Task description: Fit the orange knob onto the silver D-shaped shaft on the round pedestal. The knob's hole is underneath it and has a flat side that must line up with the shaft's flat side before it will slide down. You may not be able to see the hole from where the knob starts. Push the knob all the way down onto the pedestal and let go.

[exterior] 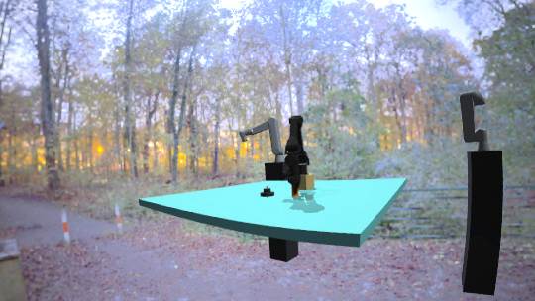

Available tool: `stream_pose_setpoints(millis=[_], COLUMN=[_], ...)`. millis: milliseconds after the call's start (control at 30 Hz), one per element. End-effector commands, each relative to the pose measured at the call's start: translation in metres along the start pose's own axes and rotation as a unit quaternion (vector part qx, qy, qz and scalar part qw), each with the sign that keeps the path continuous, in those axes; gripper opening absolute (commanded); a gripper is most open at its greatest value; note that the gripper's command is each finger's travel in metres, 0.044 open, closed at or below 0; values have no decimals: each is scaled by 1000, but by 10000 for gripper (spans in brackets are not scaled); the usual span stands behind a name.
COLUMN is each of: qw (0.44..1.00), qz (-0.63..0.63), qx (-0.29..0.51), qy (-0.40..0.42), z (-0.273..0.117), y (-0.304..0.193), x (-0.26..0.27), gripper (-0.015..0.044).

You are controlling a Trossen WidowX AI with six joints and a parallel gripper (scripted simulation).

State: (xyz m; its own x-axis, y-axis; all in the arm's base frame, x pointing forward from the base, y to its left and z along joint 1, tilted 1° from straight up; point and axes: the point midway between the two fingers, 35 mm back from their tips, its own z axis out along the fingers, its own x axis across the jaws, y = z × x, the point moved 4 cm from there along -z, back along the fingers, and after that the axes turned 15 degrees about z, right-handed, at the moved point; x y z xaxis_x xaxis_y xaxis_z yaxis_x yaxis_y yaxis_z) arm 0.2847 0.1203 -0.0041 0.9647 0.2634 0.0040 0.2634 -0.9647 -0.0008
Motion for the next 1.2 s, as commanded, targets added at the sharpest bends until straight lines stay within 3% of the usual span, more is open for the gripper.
stream_pose_setpoints(millis=[0, 300, 833, 900, 1067, 1167], qw=[1000, 1000, 1000, 1000, 1000, 1000], qz=[3, 0, 0, 0, 3, 3], qx=[-3, 0, 0, 0, -2, -2], qy=[1, 0, 0, 1, 2, 2], z=[2, 0, 0, -10, -78, -81], y=[0, 0, 0, -1, -1, -1], x=[0, 0, 0, 1, 0, 0], gripper=[0, 236, 240, 292, 424, 440])
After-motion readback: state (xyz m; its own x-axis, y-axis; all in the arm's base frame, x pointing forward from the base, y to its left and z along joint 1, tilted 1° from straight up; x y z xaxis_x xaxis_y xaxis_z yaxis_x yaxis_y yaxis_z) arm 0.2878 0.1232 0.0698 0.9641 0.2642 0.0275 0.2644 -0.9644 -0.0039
